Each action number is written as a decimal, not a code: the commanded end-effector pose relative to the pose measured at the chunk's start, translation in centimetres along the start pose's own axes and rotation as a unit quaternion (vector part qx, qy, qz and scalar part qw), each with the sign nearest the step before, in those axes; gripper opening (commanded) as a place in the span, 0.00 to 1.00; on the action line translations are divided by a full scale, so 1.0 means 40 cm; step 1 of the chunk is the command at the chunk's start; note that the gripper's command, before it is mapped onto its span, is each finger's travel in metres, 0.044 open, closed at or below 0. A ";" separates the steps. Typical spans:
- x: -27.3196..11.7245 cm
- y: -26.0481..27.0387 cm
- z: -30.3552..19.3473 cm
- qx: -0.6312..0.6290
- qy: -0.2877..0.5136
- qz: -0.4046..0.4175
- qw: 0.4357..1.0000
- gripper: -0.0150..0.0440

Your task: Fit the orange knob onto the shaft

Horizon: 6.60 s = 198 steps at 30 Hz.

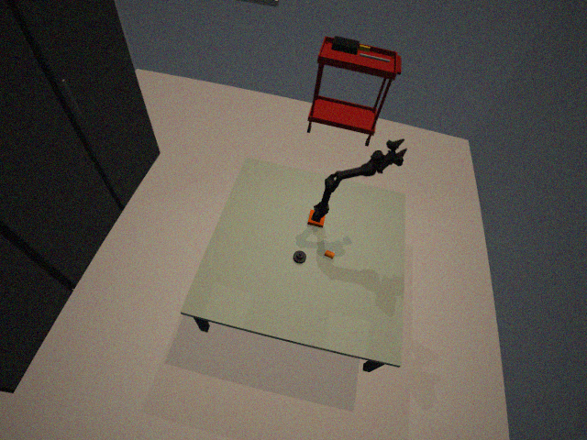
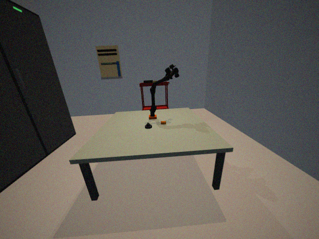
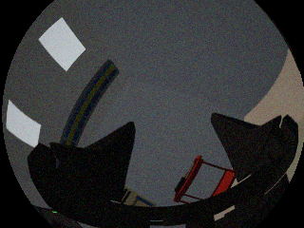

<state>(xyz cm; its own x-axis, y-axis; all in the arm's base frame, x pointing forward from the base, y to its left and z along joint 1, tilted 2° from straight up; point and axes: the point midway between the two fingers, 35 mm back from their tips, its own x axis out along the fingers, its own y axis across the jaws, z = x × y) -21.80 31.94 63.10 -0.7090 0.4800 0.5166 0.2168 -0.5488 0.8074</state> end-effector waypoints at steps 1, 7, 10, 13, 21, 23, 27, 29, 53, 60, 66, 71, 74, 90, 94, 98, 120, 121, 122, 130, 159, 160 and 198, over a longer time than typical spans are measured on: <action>-0.001 -0.004 0.004 -0.002 -0.002 -0.002 1.000 0.98; -0.086 -0.175 0.168 -0.094 -0.070 -0.116 0.986 1.00; -0.143 -0.253 0.240 -0.139 -0.097 -0.179 0.969 1.00; -0.220 -0.339 0.316 -0.187 -0.120 -0.254 0.941 1.00; -0.494 -0.523 0.477 -0.279 -0.135 -0.455 0.835 1.00; -0.572 -0.558 0.504 -0.292 -0.128 -0.502 0.804 1.00; -0.738 -0.615 0.540 -0.305 -0.104 -0.590 0.740 1.00; -0.824 -0.637 0.549 -0.306 -0.086 -0.632 0.707 1.00; -1.683 -0.631 0.145 -0.056 0.329 -0.804 0.492 1.00; -1.683 -0.631 0.145 -0.056 0.329 -0.804 0.492 1.00; -1.713 -0.680 0.131 -0.056 0.329 -0.804 0.492 1.00; -1.716 -0.685 0.130 -0.056 0.329 -0.804 0.492 1.00; -1.722 -0.695 0.128 -0.056 0.328 -0.804 0.492 1.00; -1.756 -0.749 0.113 -0.056 0.329 -0.804 0.492 1.00; -1.764 -0.762 0.108 -0.056 0.329 -0.804 0.492 1.00; -1.771 -0.775 0.104 -0.056 0.329 -0.804 0.492 1.00; -1.772 -0.777 0.103 -0.056 0.329 -0.804 0.492 0.64; -1.772 -0.777 0.103 -0.056 0.329 -0.804 0.492 0.63; -1.772 -0.777 0.103 -0.056 0.329 -0.804 0.492 0.62; -1.772 -0.777 0.103 -0.056 0.329 -0.804 0.492 0.56; -1.780 -0.717 0.063 -0.232 0.210 -0.771 0.554 0.56; -1.781 -0.715 0.061 -0.238 0.206 -0.770 0.556 0.56; -1.823 -0.670 -0.020 -0.462 0.027 -0.659 0.593 0.56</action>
<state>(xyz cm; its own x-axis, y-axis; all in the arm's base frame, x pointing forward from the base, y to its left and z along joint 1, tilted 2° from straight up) 23.70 11.43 3.72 0.1170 0.8759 -0.4681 -0.9919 0.1262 -0.0117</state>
